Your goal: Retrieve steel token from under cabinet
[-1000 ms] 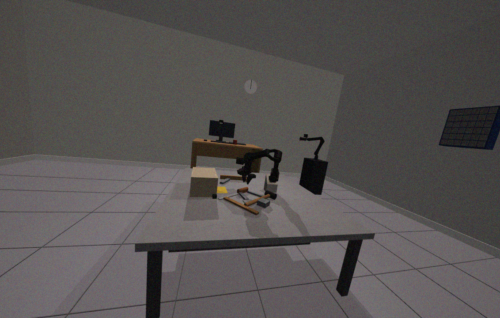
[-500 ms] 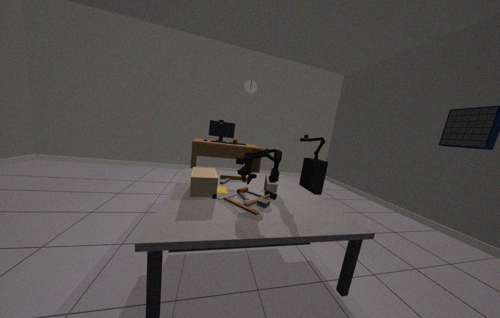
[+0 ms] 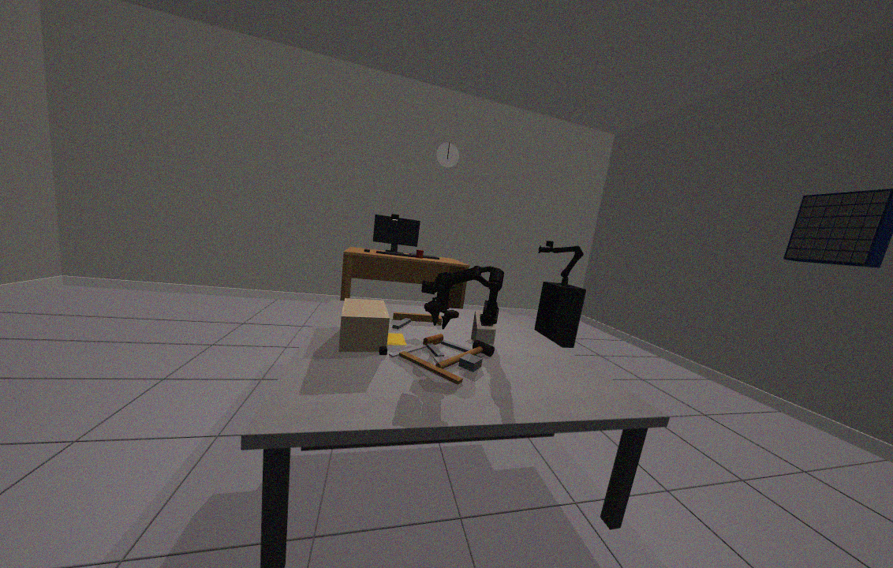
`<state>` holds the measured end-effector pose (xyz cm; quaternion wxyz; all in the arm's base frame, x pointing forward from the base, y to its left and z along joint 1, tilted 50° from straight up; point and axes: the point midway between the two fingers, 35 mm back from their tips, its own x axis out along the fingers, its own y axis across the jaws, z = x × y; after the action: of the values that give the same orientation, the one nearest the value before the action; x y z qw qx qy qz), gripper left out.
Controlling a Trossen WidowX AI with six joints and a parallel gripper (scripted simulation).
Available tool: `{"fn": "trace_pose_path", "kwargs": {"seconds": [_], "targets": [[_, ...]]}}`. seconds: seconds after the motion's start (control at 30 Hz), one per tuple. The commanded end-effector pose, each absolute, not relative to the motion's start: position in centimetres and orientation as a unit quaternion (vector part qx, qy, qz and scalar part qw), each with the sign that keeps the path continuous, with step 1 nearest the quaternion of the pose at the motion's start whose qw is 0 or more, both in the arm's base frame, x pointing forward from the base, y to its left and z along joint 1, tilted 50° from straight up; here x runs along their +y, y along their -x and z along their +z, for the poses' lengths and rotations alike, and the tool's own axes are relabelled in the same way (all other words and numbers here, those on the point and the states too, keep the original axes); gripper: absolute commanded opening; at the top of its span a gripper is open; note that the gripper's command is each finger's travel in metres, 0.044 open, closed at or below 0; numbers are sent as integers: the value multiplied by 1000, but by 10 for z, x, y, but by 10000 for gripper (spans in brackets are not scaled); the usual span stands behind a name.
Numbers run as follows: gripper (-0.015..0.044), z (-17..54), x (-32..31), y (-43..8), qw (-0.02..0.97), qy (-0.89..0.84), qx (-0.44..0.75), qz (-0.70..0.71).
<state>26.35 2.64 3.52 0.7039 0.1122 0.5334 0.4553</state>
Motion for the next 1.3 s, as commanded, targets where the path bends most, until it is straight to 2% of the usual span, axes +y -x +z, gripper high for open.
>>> {"fn": "trace_pose_path", "kwargs": {"seconds": [0.0,0.9,1.27], "targets": [[270,36,26,-264,705,-108,532,456],[270,36,26,-264,705,-108,532,456],[270,20,45,-266,708,-86,518,473]]}}
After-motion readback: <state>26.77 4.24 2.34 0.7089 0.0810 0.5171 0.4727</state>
